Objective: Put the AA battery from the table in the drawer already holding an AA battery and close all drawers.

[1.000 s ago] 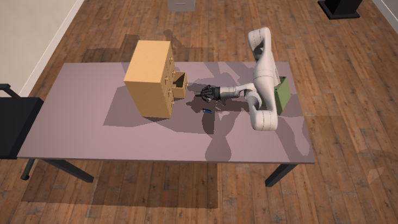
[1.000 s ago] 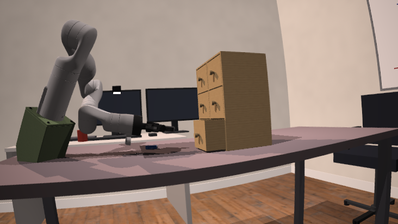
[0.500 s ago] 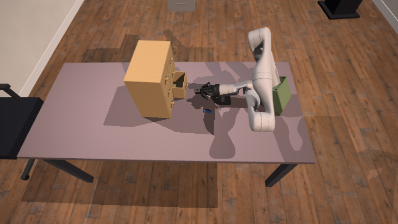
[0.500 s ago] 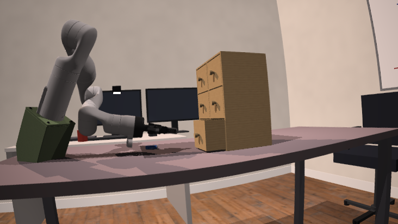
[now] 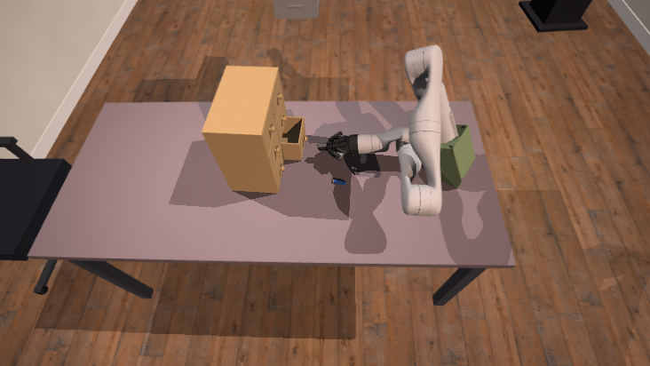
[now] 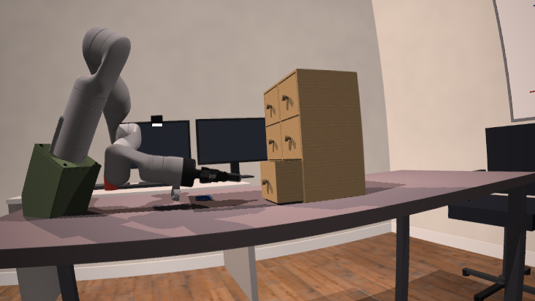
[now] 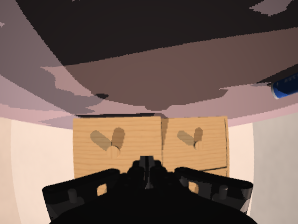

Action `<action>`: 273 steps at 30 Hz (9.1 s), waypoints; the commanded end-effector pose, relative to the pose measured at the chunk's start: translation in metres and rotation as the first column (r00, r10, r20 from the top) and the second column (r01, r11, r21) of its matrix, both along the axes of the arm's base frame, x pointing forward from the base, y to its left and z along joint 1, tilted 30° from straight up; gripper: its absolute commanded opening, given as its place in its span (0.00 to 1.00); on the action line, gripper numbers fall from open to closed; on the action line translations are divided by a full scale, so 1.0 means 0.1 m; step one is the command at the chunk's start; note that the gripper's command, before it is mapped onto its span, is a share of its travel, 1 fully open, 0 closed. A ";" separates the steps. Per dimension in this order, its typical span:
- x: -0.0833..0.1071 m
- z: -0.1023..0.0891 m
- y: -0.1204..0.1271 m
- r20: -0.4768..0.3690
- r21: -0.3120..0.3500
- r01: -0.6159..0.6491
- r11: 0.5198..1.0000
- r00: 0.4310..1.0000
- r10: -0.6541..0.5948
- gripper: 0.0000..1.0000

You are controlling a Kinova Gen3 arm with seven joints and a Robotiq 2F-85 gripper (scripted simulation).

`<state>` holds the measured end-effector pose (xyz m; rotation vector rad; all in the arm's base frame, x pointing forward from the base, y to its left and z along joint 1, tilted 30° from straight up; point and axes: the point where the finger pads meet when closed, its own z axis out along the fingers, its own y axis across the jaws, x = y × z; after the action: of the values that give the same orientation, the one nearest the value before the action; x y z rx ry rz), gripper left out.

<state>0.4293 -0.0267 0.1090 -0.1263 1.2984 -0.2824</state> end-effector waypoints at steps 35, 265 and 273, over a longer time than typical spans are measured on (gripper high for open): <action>0.03 0.05 -0.40 0.001 -0.003 0.018 1.000 1.000 -0.018 0.00; 0.80 0.42 -0.48 0.001 -0.003 0.018 1.000 1.000 -0.018 0.00; 0.57 0.31 -0.47 0.001 -0.003 0.018 1.000 1.000 -0.018 0.00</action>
<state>0.4911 -0.0763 0.1449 -0.1065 1.2907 -0.2974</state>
